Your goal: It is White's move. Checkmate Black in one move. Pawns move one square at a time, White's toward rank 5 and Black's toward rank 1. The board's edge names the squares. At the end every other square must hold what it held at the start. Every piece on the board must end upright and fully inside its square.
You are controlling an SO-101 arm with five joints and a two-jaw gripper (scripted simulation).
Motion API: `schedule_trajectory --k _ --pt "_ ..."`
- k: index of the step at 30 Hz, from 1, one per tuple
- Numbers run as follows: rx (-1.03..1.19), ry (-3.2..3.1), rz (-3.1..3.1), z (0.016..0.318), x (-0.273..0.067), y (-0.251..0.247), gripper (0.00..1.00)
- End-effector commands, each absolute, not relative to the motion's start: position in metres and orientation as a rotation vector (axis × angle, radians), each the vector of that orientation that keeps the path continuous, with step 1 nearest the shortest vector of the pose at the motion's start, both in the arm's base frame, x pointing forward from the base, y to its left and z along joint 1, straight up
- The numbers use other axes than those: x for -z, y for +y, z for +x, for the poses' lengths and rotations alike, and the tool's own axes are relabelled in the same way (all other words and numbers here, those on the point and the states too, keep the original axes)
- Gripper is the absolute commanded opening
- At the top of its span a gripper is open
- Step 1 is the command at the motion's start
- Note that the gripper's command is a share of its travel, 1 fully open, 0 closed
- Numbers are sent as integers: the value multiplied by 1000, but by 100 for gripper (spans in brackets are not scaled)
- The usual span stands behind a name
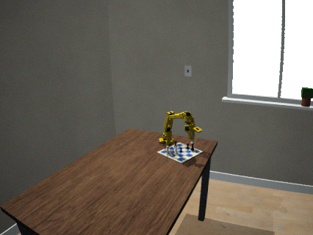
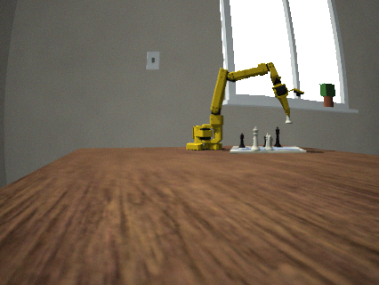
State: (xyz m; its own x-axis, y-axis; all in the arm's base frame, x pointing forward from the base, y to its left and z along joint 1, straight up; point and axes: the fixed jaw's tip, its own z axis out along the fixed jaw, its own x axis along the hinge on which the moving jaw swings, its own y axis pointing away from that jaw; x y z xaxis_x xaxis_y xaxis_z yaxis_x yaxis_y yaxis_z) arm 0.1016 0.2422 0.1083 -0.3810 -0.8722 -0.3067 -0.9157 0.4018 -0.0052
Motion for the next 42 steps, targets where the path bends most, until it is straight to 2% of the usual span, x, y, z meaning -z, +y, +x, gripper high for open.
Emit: schedule_trajectory --k 1,42 --pt "-231 2404 -1601 97 -103 244 0" --pt "-233 2397 -1612 96 -93 247 0"
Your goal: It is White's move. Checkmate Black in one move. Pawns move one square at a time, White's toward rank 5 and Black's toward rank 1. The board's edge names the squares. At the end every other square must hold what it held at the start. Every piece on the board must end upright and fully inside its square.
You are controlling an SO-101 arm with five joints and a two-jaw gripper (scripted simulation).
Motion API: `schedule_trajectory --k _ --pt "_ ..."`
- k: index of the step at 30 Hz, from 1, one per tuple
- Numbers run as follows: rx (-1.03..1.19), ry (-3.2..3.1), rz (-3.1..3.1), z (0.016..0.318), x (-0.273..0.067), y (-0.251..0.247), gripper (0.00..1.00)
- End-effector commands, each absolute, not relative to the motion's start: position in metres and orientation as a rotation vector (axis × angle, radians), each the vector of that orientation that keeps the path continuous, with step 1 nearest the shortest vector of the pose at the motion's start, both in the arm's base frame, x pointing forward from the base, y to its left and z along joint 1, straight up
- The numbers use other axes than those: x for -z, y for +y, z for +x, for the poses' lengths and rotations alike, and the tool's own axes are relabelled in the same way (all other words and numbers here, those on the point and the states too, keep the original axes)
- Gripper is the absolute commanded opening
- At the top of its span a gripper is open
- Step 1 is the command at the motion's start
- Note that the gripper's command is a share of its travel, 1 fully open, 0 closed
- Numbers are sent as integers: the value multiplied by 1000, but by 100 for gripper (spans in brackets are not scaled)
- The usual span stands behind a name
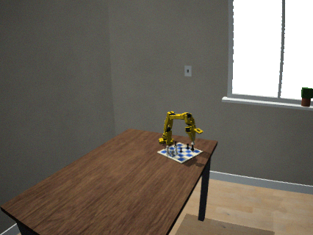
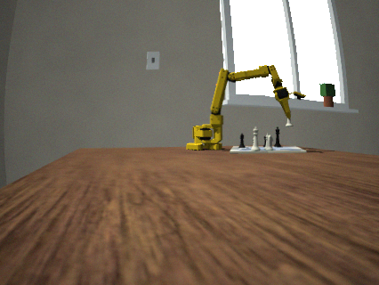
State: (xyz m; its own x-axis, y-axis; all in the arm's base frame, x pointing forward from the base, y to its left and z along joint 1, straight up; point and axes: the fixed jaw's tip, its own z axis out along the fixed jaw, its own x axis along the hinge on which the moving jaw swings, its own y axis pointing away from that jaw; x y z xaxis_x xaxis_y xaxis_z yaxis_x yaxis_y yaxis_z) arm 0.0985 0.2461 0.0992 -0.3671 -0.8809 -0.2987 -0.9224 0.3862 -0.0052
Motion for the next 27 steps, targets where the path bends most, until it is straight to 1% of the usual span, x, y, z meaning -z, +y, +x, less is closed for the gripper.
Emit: schedule_trajectory --k 1,27 --pt "-233 2397 -1612 96 -91 247 0" --pt "-233 2397 -1612 96 -46 248 0"
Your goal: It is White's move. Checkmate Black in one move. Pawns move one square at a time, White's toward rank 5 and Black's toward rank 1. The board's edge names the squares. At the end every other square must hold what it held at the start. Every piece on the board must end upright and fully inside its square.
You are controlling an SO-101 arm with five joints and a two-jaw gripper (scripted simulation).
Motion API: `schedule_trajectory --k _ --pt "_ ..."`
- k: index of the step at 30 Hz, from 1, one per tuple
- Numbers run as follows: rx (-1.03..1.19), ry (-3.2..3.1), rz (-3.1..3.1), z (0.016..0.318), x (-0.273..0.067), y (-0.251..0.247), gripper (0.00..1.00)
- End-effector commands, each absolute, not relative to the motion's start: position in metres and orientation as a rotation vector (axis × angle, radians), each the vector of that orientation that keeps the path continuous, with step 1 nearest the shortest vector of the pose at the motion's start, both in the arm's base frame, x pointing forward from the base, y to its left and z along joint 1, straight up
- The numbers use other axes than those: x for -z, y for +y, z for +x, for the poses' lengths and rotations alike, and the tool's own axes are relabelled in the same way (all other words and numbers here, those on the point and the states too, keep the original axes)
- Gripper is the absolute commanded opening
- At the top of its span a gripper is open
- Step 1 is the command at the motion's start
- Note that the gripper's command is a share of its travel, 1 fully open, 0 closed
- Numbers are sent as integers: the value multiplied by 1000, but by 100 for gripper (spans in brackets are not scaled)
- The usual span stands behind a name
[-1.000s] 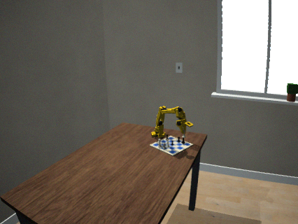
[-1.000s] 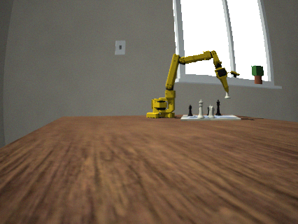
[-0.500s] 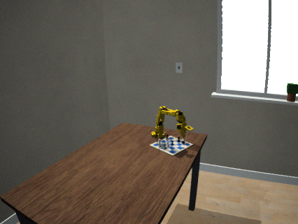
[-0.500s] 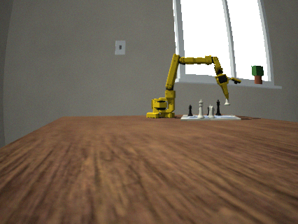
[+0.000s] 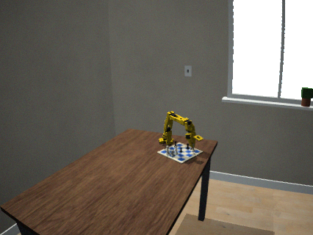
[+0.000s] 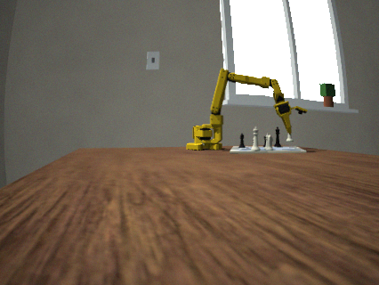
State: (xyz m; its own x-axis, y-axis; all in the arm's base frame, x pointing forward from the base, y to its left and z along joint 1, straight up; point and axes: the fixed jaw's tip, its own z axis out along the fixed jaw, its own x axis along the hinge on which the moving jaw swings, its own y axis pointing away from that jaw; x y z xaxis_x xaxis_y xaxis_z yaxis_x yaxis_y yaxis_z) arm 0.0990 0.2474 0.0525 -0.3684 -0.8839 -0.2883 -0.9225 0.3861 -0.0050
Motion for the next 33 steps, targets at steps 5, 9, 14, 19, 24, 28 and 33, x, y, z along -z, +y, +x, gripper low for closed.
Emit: schedule_trajectory --k 5,9,14,19,24,28,33 --pt "-233 2397 -1612 96 -43 249 0" --pt "-233 2397 -1612 96 -40 249 0" --pt "-233 2397 -1612 96 -38 249 0" --pt "-233 2397 -1612 96 -38 249 0" --pt "-232 2397 -1613 95 -37 246 0" --pt "-232 2397 -1613 94 -36 244 0" --pt "-232 2397 -1613 94 -36 243 0"
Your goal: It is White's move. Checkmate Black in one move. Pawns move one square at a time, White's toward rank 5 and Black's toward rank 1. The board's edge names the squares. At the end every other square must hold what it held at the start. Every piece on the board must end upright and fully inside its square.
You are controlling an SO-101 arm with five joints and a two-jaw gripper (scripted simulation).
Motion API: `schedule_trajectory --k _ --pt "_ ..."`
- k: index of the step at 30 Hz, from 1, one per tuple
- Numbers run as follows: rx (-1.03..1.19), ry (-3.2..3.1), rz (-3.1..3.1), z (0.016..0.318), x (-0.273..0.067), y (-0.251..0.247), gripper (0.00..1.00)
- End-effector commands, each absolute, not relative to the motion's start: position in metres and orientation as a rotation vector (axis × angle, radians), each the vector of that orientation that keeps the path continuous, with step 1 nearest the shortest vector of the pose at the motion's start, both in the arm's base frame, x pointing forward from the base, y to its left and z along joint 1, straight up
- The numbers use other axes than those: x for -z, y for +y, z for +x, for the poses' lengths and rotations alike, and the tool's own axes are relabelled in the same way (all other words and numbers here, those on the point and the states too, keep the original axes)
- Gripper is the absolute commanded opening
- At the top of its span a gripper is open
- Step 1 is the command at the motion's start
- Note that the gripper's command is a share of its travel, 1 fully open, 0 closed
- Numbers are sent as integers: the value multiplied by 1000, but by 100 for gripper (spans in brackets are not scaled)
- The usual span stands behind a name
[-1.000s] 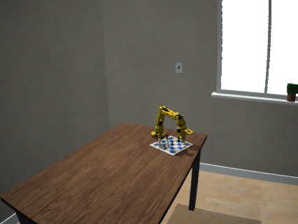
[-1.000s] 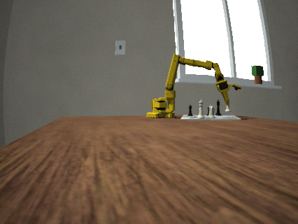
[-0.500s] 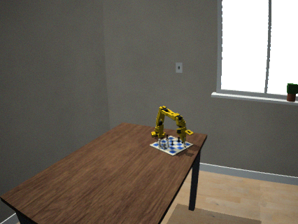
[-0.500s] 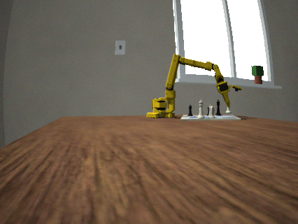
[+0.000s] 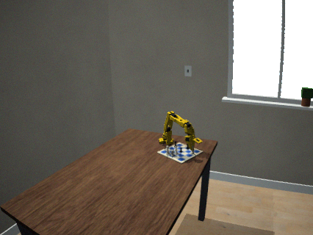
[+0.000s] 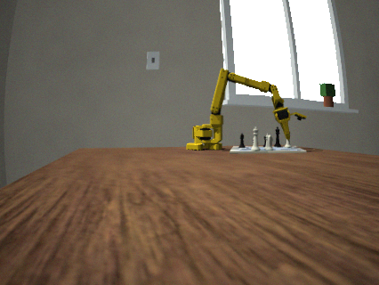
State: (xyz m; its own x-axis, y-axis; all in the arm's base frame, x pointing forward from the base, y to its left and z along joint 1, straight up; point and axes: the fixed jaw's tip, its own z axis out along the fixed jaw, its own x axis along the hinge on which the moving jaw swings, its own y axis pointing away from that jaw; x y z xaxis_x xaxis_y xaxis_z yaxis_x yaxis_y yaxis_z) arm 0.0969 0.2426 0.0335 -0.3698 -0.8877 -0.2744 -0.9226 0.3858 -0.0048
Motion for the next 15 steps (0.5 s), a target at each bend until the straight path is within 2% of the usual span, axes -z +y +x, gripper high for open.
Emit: schedule_trajectory --k 1,15 --pt "-232 2397 -1613 94 -36 243 0" --pt "-233 2397 -1612 96 -46 247 0"
